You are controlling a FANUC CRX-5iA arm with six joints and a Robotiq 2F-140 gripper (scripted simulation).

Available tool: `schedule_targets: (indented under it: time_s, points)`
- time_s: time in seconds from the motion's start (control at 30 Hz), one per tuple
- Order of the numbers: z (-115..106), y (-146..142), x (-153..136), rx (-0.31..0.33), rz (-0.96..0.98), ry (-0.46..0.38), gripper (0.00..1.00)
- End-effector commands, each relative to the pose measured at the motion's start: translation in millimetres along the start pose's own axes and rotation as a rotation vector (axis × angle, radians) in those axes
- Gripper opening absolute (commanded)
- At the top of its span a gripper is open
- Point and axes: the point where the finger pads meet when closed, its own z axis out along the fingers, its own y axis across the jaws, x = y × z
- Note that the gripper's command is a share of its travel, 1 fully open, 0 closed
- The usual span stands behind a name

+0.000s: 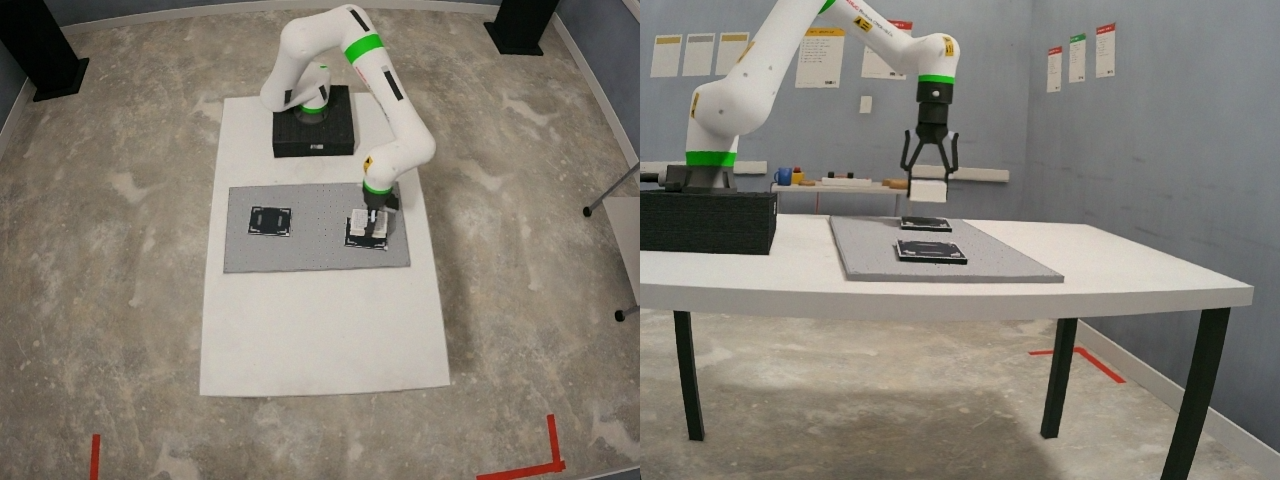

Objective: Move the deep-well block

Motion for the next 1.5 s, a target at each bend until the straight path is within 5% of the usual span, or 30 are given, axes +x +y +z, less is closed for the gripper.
schedule_targets:
  time_s: [0.0,0.93,1.47]
  points:
    - [4.1,0.7,0.3,-0.002,0.0,0.001,0.1]
    - [44.1,0.8,0.3,-0.002,0.0,0.001,0.1]
    - [44.8,0.8,0.3,-0.002,0.0,0.001,0.1]
